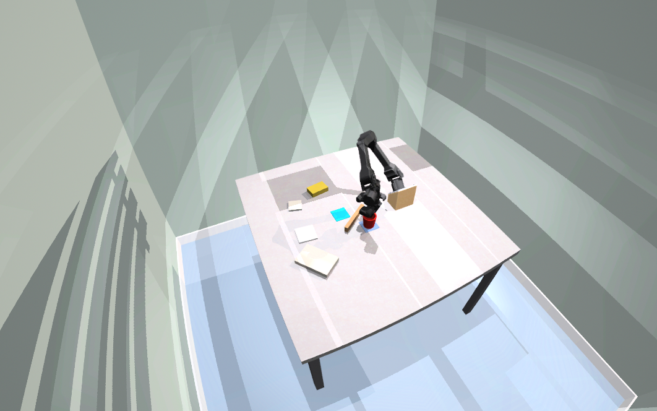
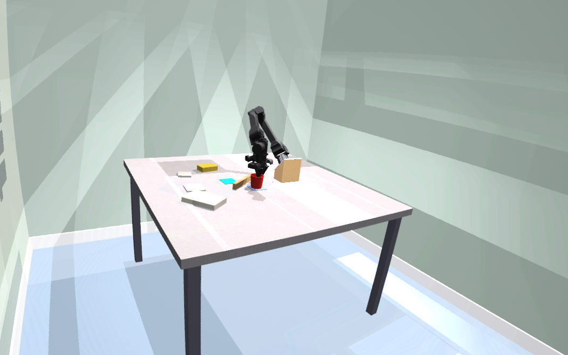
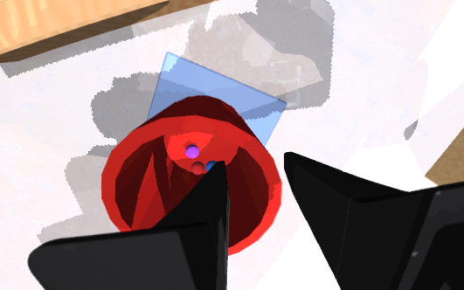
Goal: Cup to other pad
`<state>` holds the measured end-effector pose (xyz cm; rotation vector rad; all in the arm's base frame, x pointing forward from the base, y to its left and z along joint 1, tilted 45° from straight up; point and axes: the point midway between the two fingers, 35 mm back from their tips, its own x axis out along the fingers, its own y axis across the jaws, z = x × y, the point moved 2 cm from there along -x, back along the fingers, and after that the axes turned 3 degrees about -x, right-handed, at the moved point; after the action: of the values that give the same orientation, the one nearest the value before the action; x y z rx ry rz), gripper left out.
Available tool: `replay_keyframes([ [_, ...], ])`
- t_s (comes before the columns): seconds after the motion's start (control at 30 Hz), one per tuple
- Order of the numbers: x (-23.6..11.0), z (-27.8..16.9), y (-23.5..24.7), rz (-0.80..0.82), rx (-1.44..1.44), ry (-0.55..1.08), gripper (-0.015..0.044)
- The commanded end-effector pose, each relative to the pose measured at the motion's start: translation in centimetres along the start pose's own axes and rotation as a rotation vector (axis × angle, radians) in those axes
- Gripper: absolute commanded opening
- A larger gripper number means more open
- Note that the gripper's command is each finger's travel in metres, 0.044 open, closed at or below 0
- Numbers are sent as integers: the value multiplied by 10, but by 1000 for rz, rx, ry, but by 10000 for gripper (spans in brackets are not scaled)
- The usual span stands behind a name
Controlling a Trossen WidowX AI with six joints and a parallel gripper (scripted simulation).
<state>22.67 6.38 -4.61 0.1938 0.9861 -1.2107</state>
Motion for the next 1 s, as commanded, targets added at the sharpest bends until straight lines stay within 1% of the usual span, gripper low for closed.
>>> replay_keyframes([
  [0.0,8,0,-2,-5,-9,-8,148],
  [0.17,16,0,-3,-5,-9,-9,148],
  [0.37,17,0,-3,-5,-9,-9,148],
  [0.47,15,0,-2,-4,-2,-2,69],
  [0.8,15,0,-2,-4,-2,-2,2],
  [0.97,13,0,-2,-4,-2,-2,0],
])
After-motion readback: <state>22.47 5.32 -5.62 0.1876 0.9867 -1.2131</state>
